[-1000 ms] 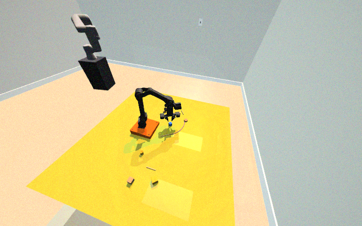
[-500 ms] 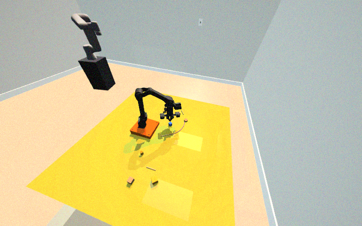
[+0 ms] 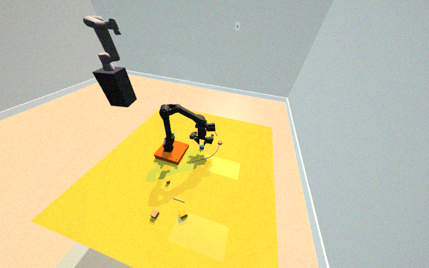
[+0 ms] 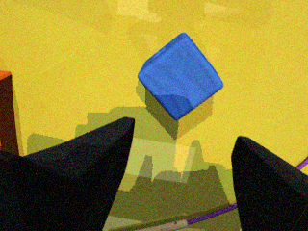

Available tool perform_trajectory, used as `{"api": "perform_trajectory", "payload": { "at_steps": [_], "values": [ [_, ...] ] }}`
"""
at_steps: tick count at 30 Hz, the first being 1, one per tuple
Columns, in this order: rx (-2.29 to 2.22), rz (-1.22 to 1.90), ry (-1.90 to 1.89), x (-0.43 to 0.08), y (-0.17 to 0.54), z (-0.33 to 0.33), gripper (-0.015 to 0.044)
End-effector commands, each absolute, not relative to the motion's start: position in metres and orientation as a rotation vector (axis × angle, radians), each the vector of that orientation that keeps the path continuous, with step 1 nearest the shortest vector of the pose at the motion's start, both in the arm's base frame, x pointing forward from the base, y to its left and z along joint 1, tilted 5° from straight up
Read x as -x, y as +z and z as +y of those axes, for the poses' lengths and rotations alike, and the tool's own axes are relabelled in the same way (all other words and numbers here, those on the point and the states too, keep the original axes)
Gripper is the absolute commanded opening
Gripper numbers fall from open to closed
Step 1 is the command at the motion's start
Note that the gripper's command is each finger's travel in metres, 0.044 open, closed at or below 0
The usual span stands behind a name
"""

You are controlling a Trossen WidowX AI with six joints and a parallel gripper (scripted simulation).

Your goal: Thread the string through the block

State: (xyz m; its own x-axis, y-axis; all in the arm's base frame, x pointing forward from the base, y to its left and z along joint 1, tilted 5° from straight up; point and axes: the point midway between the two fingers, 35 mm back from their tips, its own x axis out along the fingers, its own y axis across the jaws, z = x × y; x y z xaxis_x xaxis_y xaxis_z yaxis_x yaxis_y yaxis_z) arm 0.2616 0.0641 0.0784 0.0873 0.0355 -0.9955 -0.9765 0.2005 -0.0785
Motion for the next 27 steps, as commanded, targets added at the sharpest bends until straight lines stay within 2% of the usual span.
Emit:
{"api": "perform_trajectory", "payload": {
  "at_steps": [1, 6, 27],
  "values": [
    [0.541, 1.404, 0.551, -0.264, 0.078, 0.046, 0.0315],
    [0.095, 1.477, 0.144, -0.266, 0.077, 0.03, 0.044],
    [-0.903, 1.339, -0.777, -0.265, 0.077, -0.008, 0.044]
  ]
}}
